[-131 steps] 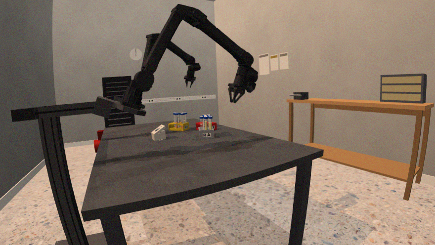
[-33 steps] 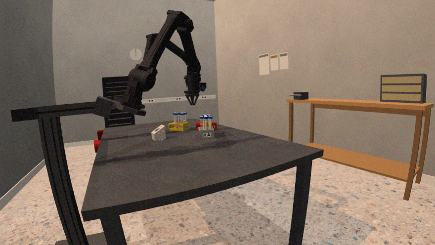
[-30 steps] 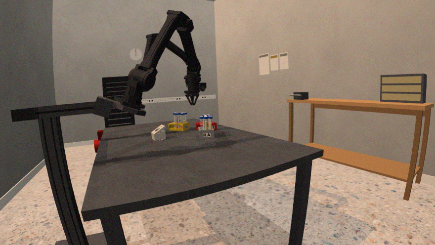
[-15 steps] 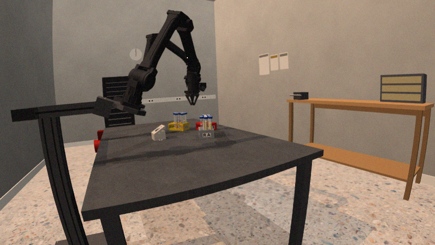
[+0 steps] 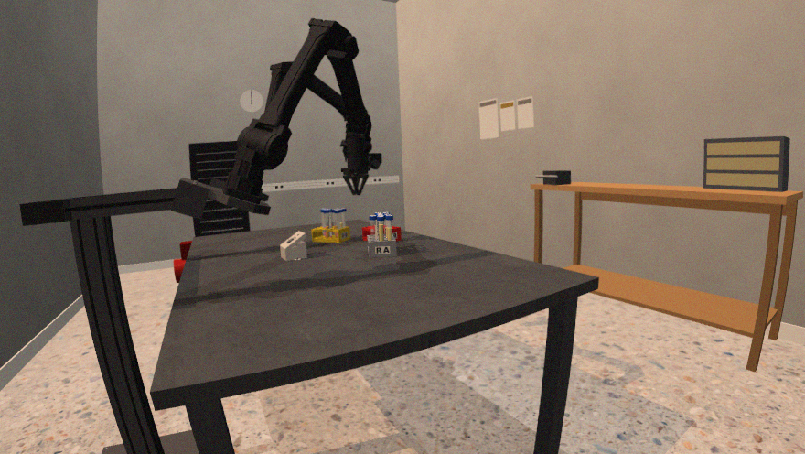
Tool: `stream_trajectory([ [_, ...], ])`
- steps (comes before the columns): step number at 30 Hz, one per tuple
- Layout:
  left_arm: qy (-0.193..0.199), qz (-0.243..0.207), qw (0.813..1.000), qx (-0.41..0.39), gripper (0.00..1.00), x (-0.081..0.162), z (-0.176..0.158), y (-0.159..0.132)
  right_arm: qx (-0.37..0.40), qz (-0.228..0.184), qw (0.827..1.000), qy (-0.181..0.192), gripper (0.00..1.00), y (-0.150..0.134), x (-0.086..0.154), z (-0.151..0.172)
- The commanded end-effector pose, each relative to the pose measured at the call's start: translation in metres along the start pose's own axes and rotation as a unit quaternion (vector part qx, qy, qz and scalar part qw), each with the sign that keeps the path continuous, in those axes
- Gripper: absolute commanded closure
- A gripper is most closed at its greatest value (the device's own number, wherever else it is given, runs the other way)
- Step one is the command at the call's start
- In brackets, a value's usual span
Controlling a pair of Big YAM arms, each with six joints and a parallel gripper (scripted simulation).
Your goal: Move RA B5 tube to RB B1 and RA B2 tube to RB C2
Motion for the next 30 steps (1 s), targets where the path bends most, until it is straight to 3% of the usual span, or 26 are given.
stream_trajectory([
  [1,-0.008,-0.017,1.0,0.007,0.7,0.013,-0.002,0.014,-0.019,-0.028,0.999,0.022,0.7,0.026,0.019,0.01],
  [7,-0.008,-0.017,1.0,0.007,0.7,0.013,-0.002,0.014,-0.019,-0.028,0.999,0.022,0.7,0.026,0.019,0.01],
  [8,-0.008,-0.017,1.0,0.007,0.7,0.013,-0.002,0.014,-0.032,-0.027,0.999,0.023,0.7,0.023,0.035,0.009],
  [14,-0.008,-0.017,1.0,0.007,0.7,0.013,-0.002,0.014,-0.128,-0.016,0.992,0.016,0.7,0.018,0.021,0.012],
  [20,-0.008,-0.017,1.0,0.007,0.7,0.013,-0.002,0.014,-0.226,-0.015,0.974,0.018,0.7,0.018,0.021,0.011],
  [22,-0.008,-0.017,1.0,0.007,0.7,0.013,-0.002,0.014,-0.226,-0.015,0.974,0.018,0.7,0.018,0.021,0.011],
  [30,-0.008,-0.017,1.0,0.007,0.7,0.013,-0.002,0.014,-0.353,-0.012,0.935,0.02,0.7,0.018,0.021,0.011],
])
Point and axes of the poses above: on each arm, the point where the finger pads meet when closed, its own x axis back along the fingers, its own z axis across the jaws, y = z × x, the point moved 3 cm from there along x, back along the fingers, and after that the axes turned 8 degrees about -x, right-handed, at the moved point
